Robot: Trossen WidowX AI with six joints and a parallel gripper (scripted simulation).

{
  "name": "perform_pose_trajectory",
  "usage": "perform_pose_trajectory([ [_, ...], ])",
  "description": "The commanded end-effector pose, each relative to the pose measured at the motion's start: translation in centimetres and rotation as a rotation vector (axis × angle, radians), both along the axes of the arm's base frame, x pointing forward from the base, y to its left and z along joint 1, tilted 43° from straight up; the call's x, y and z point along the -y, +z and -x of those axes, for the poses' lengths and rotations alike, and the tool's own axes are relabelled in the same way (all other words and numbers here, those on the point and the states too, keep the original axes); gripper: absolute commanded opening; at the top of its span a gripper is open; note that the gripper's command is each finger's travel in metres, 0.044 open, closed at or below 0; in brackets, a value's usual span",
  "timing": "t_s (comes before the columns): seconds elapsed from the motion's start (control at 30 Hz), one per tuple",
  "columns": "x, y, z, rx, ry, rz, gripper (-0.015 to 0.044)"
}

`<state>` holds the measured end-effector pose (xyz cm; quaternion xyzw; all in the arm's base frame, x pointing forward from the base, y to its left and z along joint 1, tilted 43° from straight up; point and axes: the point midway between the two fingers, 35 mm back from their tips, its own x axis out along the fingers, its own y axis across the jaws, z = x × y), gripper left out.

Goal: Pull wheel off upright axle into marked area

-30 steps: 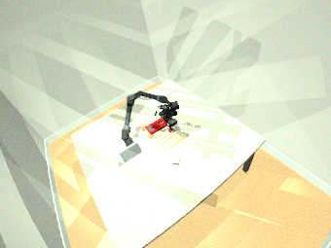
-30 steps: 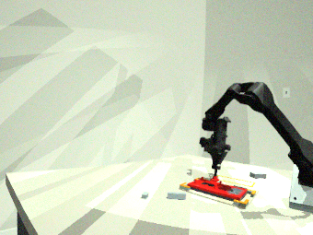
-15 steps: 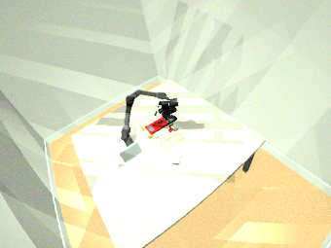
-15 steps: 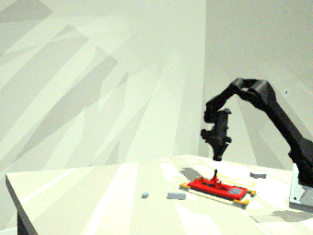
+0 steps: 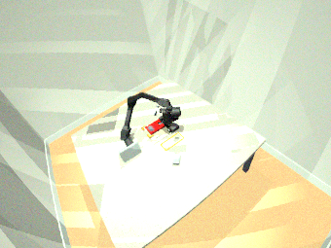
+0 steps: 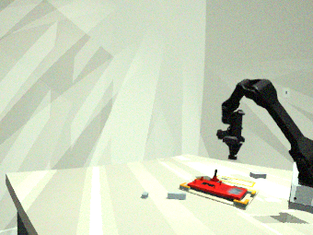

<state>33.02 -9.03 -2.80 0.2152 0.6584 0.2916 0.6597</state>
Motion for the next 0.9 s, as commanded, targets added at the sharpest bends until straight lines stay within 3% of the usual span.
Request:
perform_pose_trajectory([
  [0.0,1.3,-1.3,1.2,-0.007,0.002,-0.003,0.0000],
  [0.47,-0.4,-3.4,1.3,-0.007,0.002,-0.004,0.0000],
  [0.87,-5.5,-8.8,1.7,-0.006,0.002,-0.008,0.0000],
])
